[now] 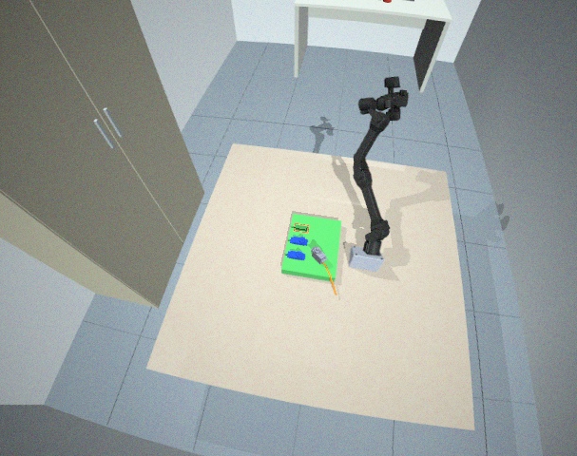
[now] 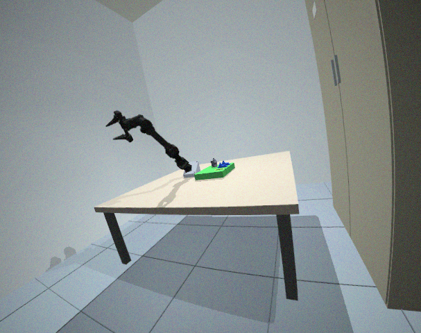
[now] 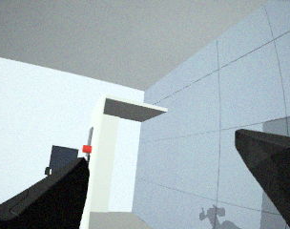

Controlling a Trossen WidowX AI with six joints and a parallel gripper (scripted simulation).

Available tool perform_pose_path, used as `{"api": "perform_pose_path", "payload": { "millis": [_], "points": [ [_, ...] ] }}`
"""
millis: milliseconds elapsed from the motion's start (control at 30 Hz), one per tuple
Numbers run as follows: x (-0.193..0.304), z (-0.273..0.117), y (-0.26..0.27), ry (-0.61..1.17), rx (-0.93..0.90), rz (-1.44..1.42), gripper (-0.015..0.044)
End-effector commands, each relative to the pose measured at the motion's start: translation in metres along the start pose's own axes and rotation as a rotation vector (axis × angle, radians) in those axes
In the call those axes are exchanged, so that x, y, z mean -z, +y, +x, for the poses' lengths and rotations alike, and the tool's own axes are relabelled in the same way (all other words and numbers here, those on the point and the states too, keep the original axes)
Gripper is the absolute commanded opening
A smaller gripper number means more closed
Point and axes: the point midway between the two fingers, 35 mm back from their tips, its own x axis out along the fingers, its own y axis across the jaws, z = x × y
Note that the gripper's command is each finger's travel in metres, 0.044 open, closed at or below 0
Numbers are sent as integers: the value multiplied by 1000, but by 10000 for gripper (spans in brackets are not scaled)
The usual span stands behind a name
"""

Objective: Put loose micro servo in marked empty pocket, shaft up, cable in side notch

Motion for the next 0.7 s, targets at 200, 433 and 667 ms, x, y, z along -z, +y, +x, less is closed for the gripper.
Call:
{"api": "perform_pose_path", "payload": {
  "millis": [200,433,667],
  "points": [
    [-24,1,3,-54,-31,74,440],
    [-55,1,8,-127,-81,176,440],
    [-95,-6,13,-217,-151,273,440]
  ]
}}
